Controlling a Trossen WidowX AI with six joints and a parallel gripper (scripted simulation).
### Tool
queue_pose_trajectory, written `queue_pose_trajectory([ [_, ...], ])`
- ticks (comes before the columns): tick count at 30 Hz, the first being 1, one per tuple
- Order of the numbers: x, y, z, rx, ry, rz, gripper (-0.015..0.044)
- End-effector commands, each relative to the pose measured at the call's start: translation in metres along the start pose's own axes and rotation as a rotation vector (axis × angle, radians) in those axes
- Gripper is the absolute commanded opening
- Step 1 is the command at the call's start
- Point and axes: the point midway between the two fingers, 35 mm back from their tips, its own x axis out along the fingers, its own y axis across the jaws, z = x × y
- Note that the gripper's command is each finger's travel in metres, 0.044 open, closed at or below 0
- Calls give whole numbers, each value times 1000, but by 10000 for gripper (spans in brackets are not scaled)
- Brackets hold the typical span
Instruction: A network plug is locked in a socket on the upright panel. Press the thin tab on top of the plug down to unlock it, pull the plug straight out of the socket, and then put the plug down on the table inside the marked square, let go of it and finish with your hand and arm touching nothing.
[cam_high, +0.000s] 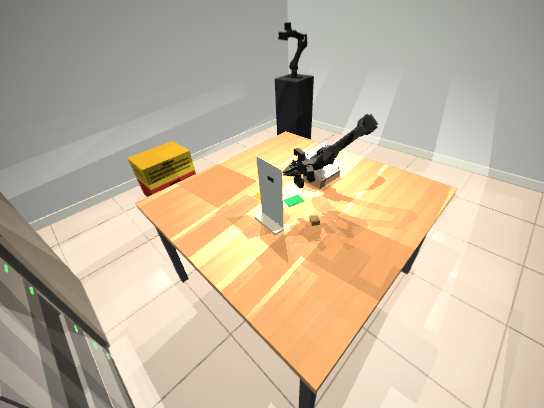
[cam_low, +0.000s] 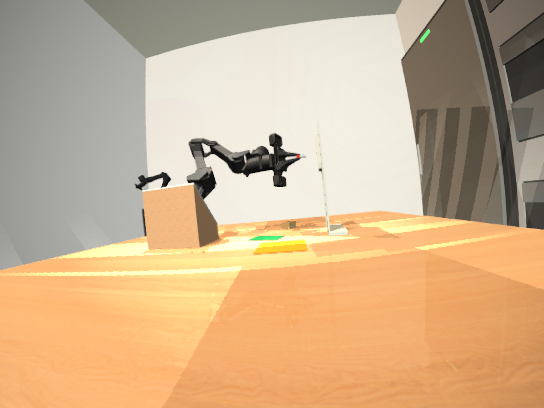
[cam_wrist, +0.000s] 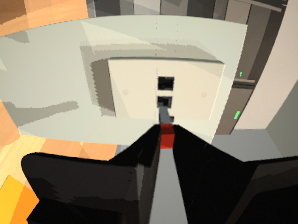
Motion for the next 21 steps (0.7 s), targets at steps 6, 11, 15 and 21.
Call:
queue_pose_trajectory([
  [6,-4,1,-2,3,6,2,0],
  [11,-6,1,-2,3,6,2,0],
  [15,-8,1,-2,3,6,2,0],
  [21,-10,1,-2,3,6,2,0],
])
